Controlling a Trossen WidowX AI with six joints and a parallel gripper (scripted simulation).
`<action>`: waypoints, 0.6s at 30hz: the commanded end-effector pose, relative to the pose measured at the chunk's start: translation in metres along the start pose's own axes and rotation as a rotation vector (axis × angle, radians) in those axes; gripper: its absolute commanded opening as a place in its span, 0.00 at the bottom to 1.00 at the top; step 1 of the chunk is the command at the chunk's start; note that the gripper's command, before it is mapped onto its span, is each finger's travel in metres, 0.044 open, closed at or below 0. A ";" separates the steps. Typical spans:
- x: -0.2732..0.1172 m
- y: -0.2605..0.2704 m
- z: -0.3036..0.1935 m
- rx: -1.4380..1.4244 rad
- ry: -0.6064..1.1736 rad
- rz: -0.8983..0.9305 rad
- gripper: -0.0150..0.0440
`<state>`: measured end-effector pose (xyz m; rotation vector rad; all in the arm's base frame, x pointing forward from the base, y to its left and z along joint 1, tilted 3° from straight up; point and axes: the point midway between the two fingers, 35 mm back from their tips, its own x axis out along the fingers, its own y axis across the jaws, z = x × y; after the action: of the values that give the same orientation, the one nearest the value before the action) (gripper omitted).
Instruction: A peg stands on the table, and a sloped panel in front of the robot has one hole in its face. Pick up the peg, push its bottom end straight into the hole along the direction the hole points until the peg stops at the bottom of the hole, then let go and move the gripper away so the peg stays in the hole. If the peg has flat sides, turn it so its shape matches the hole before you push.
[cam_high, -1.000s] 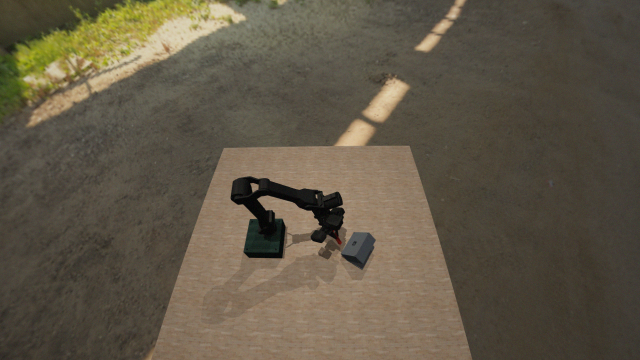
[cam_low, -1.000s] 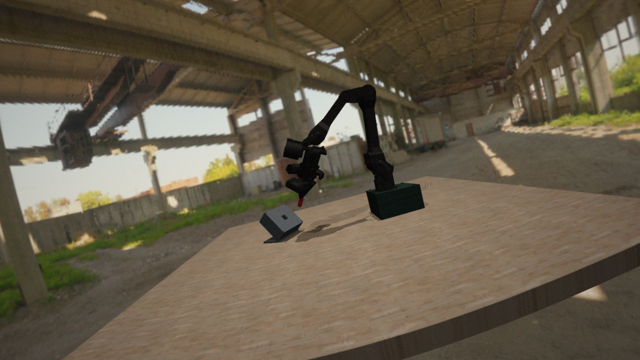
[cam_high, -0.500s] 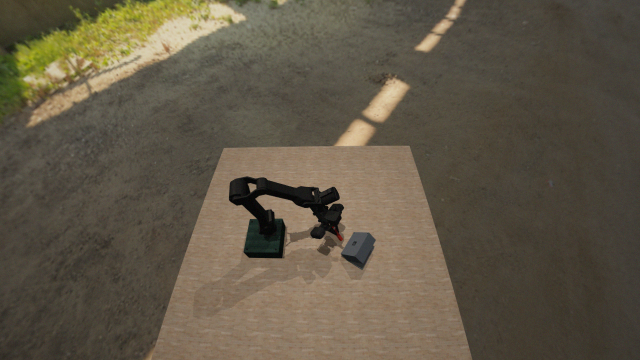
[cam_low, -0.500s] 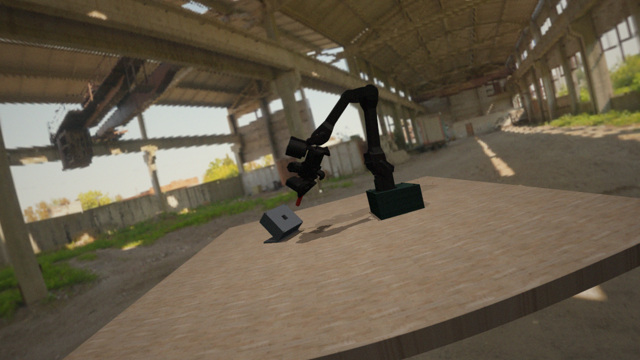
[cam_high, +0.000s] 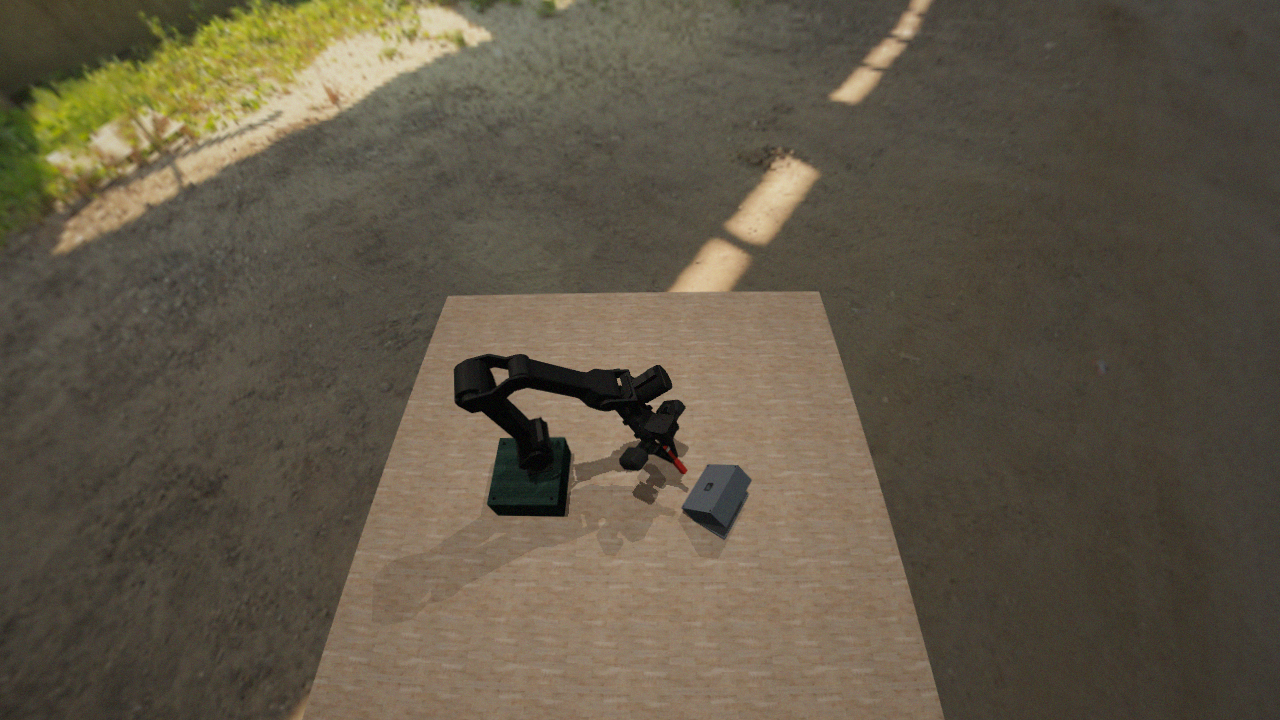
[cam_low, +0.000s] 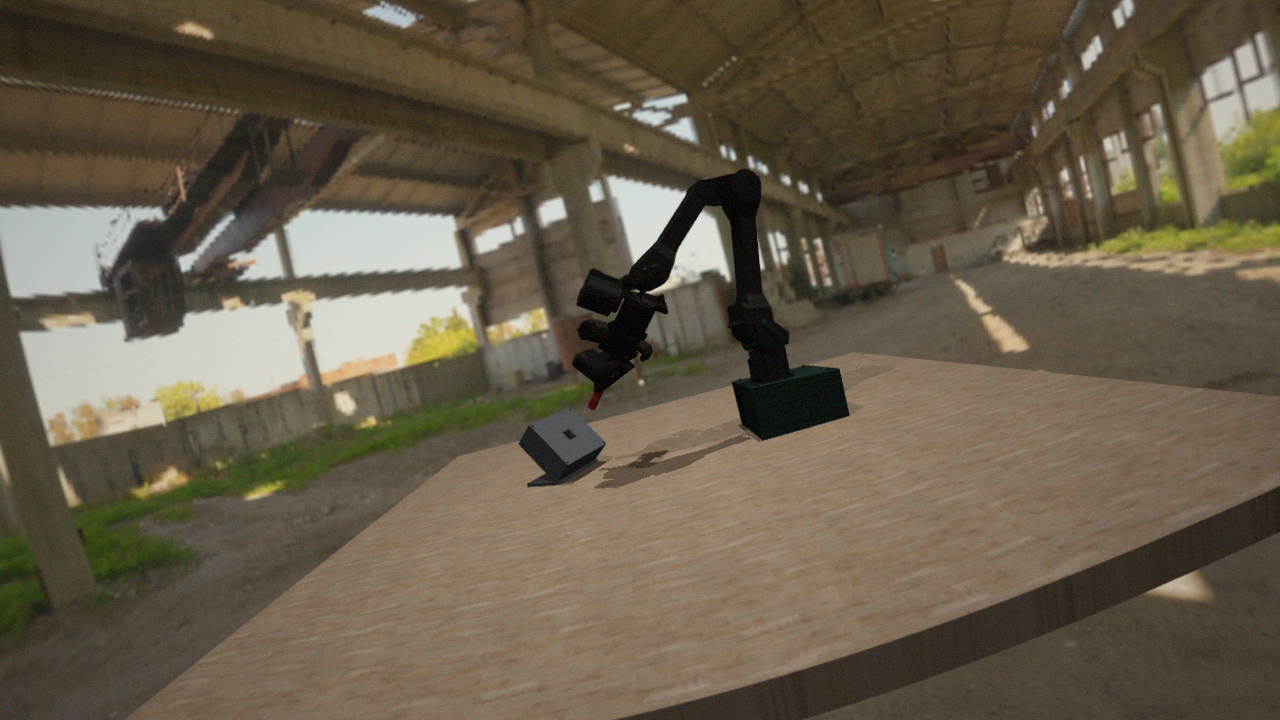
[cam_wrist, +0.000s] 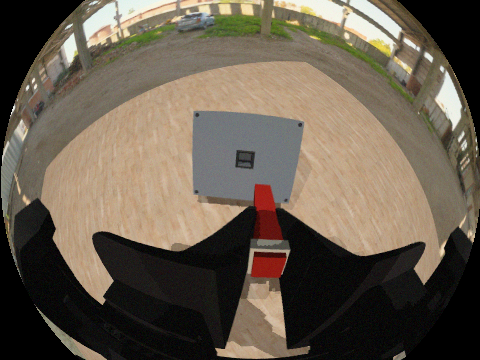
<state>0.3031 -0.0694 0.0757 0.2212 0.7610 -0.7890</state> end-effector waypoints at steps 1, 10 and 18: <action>-0.002 0.001 -0.003 0.008 -0.019 0.005 0.25; 0.006 0.004 -0.001 0.014 -0.032 0.013 0.25; 0.016 0.008 0.000 0.020 -0.048 0.021 0.25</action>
<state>0.3147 -0.0711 0.0712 0.2334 0.6993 -0.7826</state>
